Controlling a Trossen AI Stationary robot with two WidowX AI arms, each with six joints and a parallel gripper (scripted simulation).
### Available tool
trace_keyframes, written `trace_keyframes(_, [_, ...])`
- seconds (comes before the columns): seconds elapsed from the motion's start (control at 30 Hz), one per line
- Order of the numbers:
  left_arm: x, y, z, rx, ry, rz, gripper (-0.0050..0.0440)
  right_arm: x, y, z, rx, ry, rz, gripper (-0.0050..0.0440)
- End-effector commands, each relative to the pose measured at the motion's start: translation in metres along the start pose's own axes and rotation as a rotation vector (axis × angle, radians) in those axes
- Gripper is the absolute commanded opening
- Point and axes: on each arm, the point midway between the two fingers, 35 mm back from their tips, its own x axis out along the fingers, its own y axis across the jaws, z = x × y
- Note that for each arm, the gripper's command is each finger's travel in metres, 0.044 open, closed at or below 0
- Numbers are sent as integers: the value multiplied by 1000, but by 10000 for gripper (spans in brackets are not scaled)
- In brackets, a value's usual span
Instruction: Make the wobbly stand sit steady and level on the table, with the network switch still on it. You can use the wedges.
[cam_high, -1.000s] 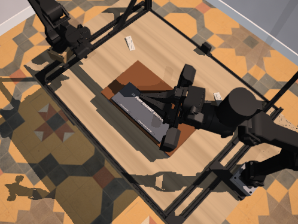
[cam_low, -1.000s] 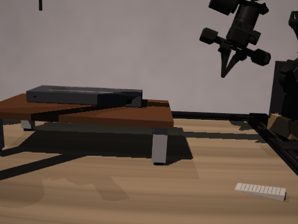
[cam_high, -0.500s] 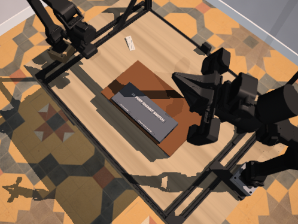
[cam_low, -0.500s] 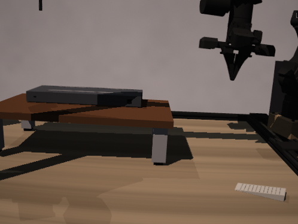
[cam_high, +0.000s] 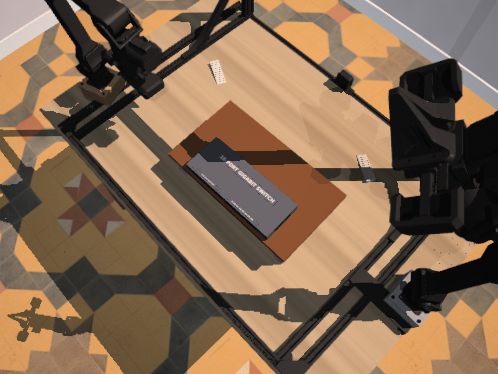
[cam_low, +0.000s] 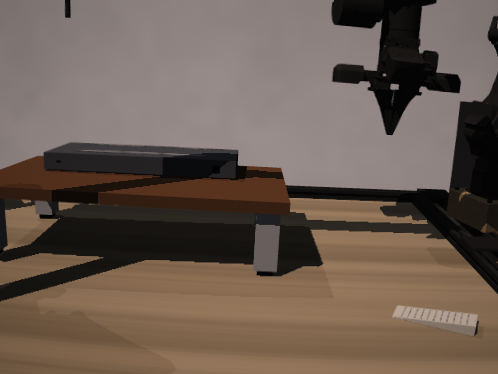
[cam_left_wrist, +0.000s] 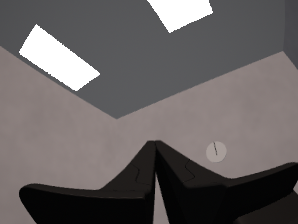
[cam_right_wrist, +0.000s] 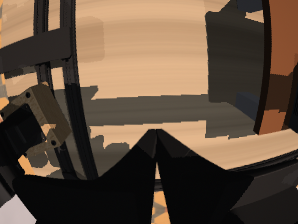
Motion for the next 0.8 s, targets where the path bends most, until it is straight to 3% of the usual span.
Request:
trace_keyframes(0.0, [-3, -1, 55, 24, -164, 6, 0, 0, 0, 0, -2, -6, -6, 0])
trace_keyframes(0.2, [-8, -2, 53, 20, -158, 4, 0, 0, 0, 0, 0, -1, -1, 0])
trace_keyframes(0.53, [-51, -6, 175, 65, -577, 30, 0, 0, 0, 0, 0, -1, -1, 0])
trace_keyframes(0.77, [-53, -6, 170, 60, -561, 26, 0, 0, 0, 0, 1, -1, -2, 0])
